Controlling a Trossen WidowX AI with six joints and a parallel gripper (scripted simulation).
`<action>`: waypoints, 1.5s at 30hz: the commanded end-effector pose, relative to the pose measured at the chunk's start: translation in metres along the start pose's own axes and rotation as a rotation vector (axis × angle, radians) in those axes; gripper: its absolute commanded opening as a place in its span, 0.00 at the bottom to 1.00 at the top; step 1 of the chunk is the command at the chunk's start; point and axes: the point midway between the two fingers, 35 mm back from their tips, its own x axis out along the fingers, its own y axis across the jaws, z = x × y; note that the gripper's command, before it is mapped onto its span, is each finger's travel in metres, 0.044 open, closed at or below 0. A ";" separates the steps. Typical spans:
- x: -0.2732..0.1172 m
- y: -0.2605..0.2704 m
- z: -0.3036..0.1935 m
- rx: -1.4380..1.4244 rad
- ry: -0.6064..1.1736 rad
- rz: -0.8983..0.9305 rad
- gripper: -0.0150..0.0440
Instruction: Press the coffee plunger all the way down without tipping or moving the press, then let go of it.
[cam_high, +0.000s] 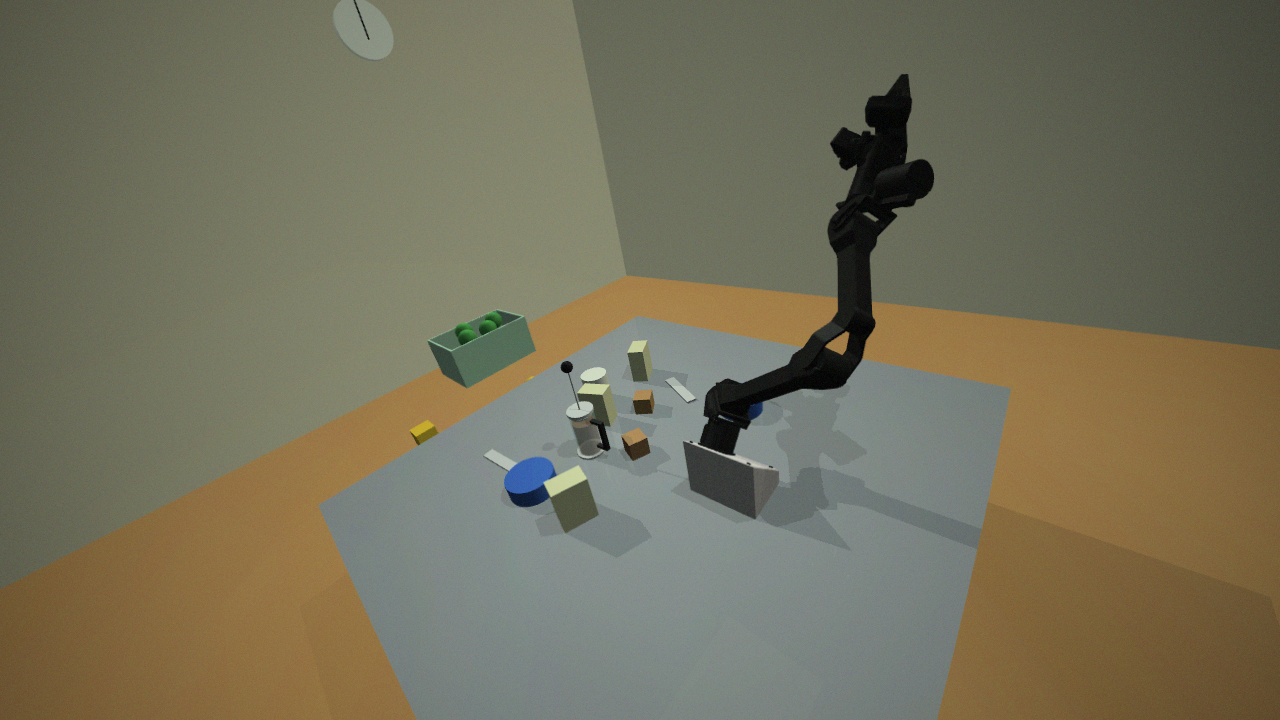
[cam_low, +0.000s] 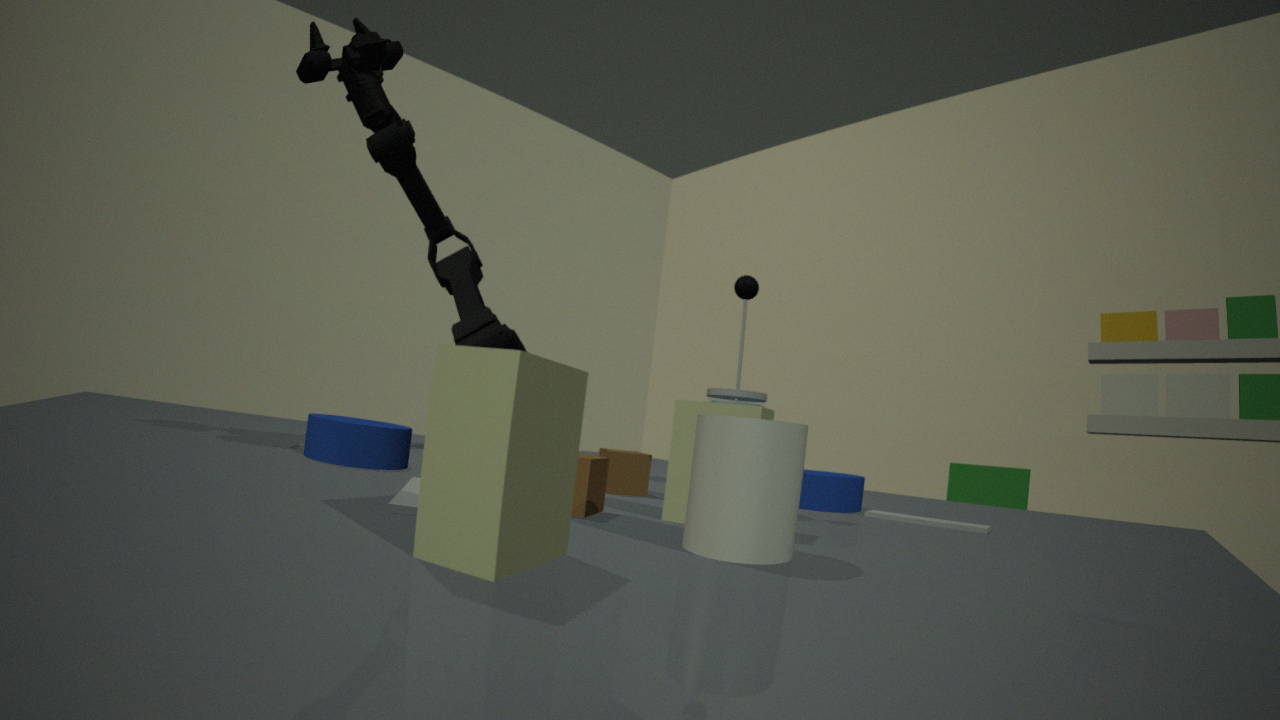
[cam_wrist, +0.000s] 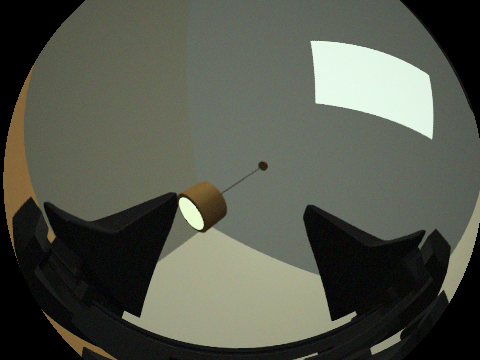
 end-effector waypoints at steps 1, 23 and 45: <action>0.000 0.002 0.001 0.009 -0.003 0.003 0.98; -0.021 0.163 0.168 0.711 -0.267 0.483 1.00; -0.137 0.189 0.385 1.318 -0.509 1.116 1.00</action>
